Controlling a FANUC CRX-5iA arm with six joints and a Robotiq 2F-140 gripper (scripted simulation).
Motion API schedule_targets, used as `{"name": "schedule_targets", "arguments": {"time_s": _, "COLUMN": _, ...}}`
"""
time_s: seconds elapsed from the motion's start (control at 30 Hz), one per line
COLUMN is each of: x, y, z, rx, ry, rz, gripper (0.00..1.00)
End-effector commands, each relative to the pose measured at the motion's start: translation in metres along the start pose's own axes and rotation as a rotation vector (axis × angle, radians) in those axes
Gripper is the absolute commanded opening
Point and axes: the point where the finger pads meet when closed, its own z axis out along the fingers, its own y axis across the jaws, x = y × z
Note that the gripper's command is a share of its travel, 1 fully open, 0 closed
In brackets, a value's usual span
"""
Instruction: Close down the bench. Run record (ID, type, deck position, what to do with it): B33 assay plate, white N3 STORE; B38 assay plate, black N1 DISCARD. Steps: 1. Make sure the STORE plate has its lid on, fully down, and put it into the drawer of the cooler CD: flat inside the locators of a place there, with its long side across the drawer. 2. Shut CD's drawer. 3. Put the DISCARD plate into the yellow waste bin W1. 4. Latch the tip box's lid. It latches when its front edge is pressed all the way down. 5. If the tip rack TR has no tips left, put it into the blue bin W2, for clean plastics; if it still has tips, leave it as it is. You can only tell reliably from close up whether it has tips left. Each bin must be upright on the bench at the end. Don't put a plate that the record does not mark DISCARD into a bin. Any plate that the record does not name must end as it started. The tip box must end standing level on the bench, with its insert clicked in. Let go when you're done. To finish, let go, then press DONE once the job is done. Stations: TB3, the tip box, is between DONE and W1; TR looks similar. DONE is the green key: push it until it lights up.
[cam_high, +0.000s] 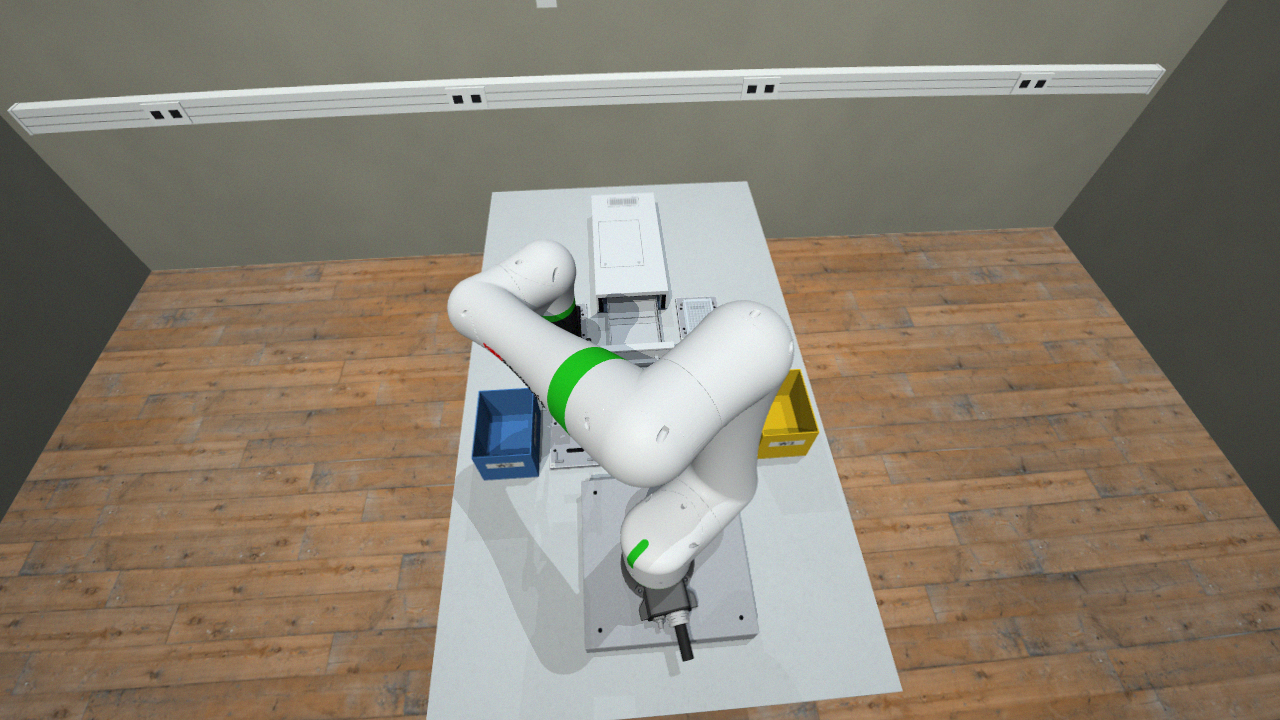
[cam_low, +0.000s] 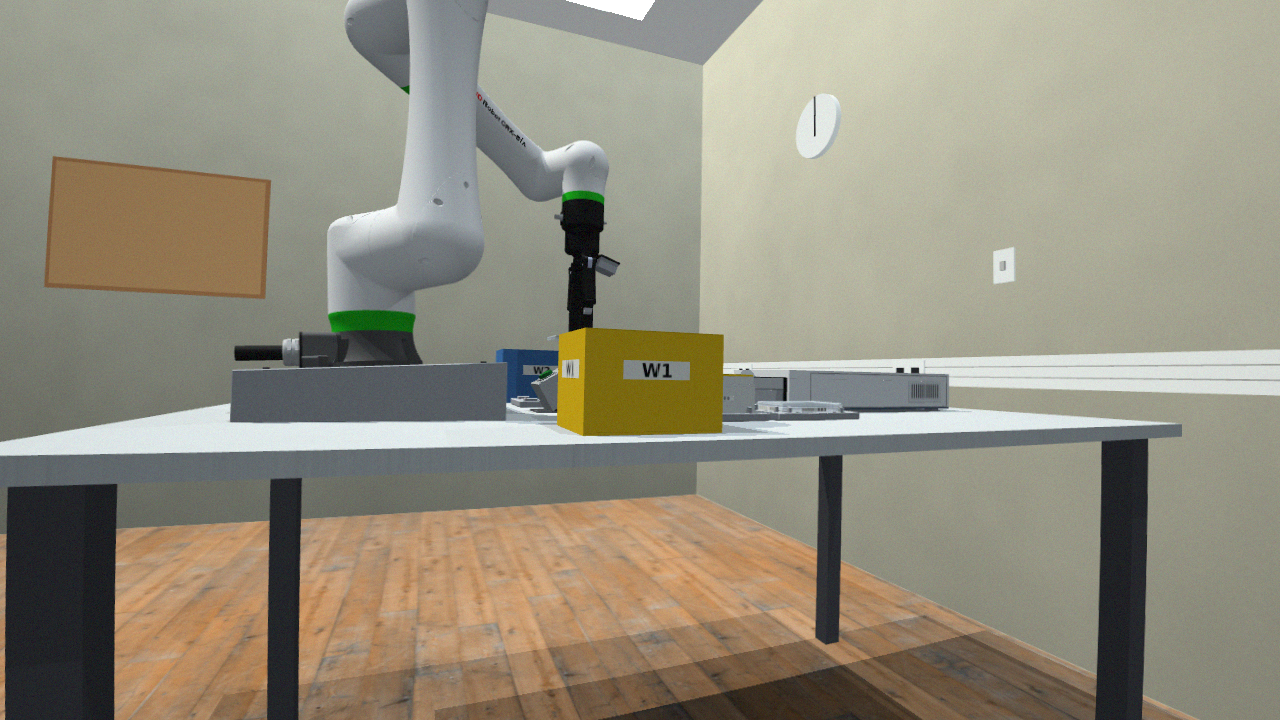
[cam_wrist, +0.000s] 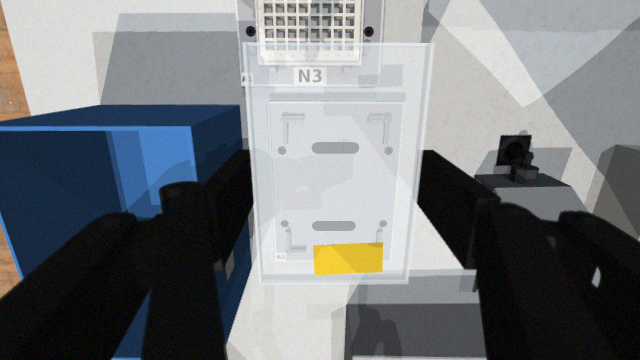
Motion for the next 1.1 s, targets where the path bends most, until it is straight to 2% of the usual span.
{"name": "schedule_targets", "arguments": {"time_s": 0.0, "x": 0.011, "y": -0.001, "z": -0.001, "rx": 0.000, "ry": 0.000, "rz": 0.000, "gripper": 0.10}}
{"name": "schedule_targets", "arguments": {"time_s": 1.07, "x": 0.085, "y": -0.011, "z": -0.001, "rx": 0.000, "ry": 0.001, "rz": 0.000, "gripper": 0.10}}
